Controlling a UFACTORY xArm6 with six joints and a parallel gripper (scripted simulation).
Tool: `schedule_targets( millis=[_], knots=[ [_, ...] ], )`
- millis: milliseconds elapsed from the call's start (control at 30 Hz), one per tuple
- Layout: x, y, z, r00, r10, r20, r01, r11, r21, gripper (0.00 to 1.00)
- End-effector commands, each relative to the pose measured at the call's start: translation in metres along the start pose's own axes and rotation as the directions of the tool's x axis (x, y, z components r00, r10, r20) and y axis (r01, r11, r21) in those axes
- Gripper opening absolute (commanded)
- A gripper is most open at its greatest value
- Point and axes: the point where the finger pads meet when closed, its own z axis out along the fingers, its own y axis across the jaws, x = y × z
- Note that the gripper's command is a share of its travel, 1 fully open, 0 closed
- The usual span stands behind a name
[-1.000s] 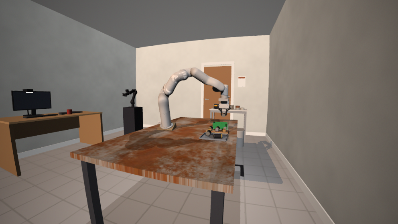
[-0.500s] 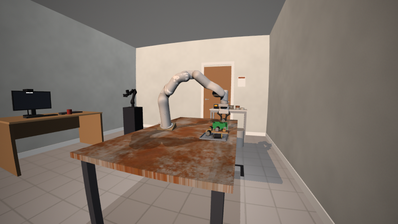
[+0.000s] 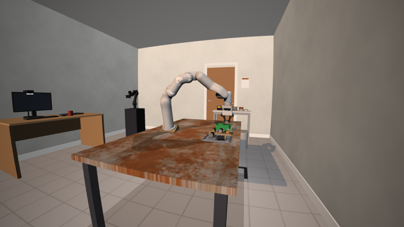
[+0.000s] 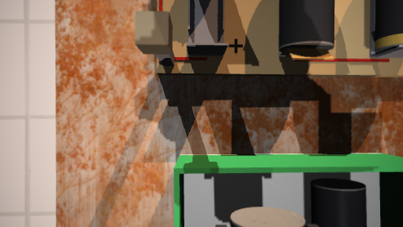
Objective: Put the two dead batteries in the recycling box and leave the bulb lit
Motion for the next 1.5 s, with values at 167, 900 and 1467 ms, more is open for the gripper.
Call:
schedule_targets(
  millis=[167, 900, 1467],
  knots=[
    [-0.001, -0.002, -0.002, 1.000, 0.001, 0.002, -0.001, 1.000, 0.005, 0.28],
    [-0.001, -0.002, 0.056, 1.000, 0.001, 0.002, -0.001, 1.000, 0.005, 0.28],
    [-0.001, -0.002, 0.063, 1.000, 0.001, 0.002, -0.001, 1.000, 0.005, 0.28]
  ],
)
